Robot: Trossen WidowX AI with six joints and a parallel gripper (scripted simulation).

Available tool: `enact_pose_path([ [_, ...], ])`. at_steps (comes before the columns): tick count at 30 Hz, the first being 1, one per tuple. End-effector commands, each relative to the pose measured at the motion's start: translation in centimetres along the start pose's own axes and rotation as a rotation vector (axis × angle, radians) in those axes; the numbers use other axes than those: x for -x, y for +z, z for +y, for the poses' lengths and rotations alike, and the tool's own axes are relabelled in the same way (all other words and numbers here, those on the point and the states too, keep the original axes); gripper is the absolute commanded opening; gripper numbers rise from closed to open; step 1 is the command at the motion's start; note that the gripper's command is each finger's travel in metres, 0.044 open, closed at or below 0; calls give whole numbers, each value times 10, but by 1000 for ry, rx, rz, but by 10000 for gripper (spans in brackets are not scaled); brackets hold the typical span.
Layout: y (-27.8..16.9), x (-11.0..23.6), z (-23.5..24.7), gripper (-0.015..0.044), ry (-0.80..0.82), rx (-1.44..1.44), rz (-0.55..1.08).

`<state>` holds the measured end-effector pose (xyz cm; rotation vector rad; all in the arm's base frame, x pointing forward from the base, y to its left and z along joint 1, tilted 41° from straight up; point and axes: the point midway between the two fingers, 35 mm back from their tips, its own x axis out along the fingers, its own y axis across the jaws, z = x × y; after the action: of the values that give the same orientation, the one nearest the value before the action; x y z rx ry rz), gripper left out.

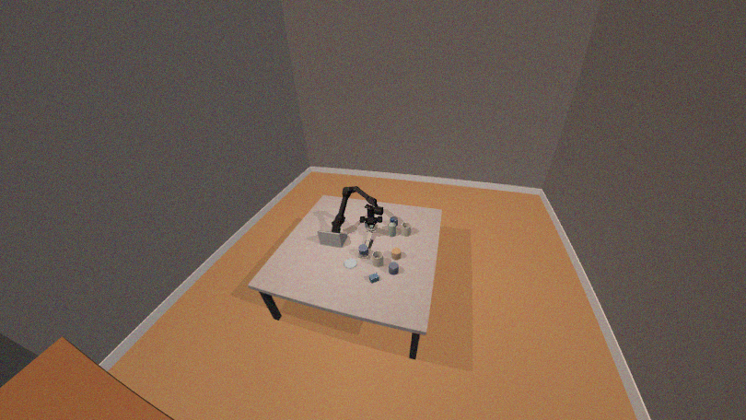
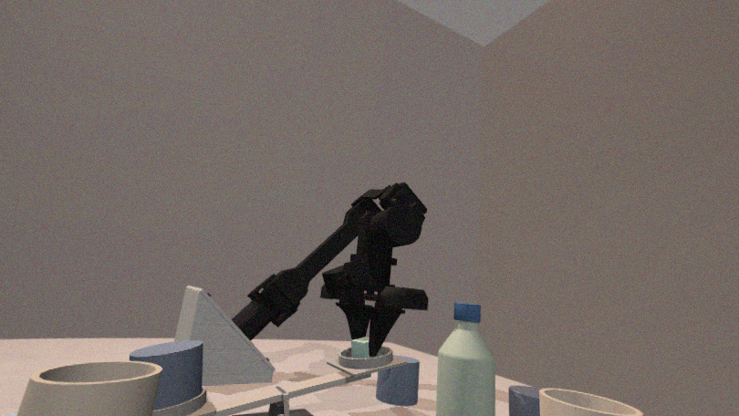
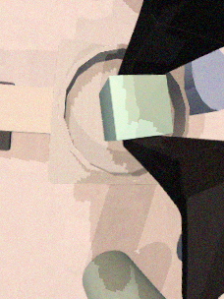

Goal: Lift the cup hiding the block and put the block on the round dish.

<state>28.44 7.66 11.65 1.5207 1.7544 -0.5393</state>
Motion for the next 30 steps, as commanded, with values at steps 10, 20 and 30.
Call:
enact_pose_path([
  [10, 2, 56, 3, 0, 16, -11, -8],
  [20, 0, 93, -1, 0, 26, -17, -10],
  [30, 51, 88, 0, 0, 27, -20, -22],
])
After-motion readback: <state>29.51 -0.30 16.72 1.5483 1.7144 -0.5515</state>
